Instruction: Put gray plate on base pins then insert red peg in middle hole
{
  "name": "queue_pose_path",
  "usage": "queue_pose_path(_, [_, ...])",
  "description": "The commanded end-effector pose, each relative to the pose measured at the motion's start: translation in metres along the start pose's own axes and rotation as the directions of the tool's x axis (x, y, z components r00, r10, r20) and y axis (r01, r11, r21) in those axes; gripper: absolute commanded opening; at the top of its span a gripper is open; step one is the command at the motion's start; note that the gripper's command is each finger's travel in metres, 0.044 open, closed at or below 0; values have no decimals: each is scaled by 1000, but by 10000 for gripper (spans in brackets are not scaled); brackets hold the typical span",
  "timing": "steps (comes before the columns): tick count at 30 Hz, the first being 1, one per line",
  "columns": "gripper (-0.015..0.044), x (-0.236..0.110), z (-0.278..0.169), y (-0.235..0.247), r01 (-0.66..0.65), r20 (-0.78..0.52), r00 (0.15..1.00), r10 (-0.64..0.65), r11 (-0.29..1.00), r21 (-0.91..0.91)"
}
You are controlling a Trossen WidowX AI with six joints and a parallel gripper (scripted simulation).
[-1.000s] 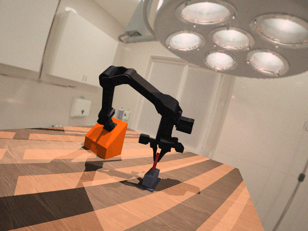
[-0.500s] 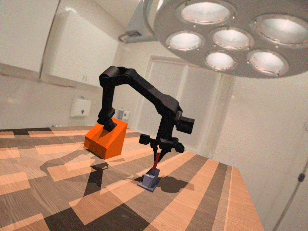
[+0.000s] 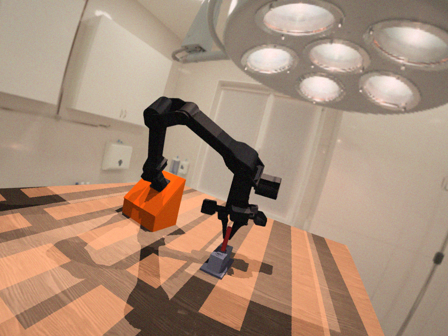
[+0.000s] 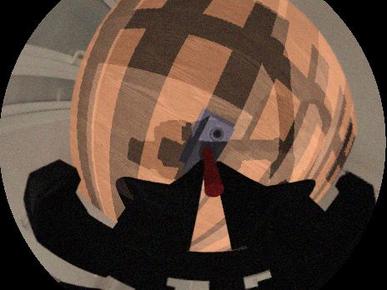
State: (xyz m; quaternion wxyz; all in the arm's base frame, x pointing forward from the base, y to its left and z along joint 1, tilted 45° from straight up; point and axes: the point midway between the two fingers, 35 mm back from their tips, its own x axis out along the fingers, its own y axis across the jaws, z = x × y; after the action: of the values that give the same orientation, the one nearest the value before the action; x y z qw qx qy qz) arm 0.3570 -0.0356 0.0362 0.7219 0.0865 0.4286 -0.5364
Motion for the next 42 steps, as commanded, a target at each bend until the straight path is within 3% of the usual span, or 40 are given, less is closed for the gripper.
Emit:
queue_pose_path(1, [0,1,0,0,1,3,1000,-1,1000,-2])
queue_pose_path(32, [0,2,0,-1,1,-1,1000,-1,1000,3])
queue_pose_path(38, [150,2,0,-1,1,-1,1000,-1,1000,3])
queue_pose_path(42, [150,2,0,-1,1,-1,1000,-1,1000,3])
